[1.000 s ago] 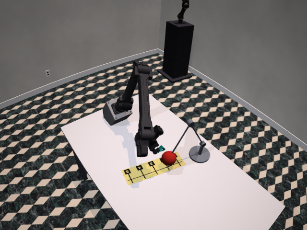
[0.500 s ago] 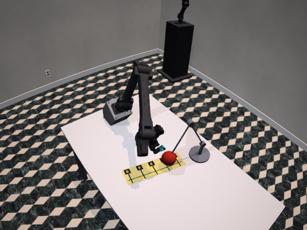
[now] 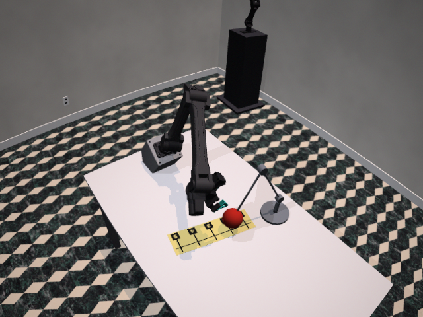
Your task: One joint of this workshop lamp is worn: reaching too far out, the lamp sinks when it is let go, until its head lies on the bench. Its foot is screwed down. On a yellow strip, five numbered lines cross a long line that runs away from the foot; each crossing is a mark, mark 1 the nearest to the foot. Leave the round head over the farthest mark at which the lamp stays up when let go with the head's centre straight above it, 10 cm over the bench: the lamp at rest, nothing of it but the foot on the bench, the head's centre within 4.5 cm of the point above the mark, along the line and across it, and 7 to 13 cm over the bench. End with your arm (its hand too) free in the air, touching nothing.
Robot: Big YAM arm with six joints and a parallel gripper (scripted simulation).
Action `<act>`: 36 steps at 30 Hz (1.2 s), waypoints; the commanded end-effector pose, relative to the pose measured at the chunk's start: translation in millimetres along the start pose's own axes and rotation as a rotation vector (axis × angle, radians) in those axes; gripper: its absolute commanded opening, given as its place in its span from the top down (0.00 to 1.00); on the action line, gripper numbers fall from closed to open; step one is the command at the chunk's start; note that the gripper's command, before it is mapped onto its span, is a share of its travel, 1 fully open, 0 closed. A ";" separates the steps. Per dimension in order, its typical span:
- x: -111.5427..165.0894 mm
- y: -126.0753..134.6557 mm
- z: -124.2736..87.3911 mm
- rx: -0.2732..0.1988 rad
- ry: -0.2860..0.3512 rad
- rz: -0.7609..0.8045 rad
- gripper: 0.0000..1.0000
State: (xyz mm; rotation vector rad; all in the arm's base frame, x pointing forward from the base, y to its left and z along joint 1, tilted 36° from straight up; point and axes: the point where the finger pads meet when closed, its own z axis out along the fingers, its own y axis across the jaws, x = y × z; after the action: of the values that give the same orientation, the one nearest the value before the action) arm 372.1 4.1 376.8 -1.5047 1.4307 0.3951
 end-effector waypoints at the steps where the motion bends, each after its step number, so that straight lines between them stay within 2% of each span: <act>1: -4.0 -1.9 -2.5 0.007 0.002 -0.013 0.00; 28: -3.1 -0.8 -2.0 0.005 0.002 -0.008 0.00; 36: -25.6 -5.2 3.1 0.055 0.123 -0.080 0.00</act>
State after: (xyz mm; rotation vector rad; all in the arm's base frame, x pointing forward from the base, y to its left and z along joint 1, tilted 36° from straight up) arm 377.0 6.2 372.1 -1.5661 1.4677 0.2825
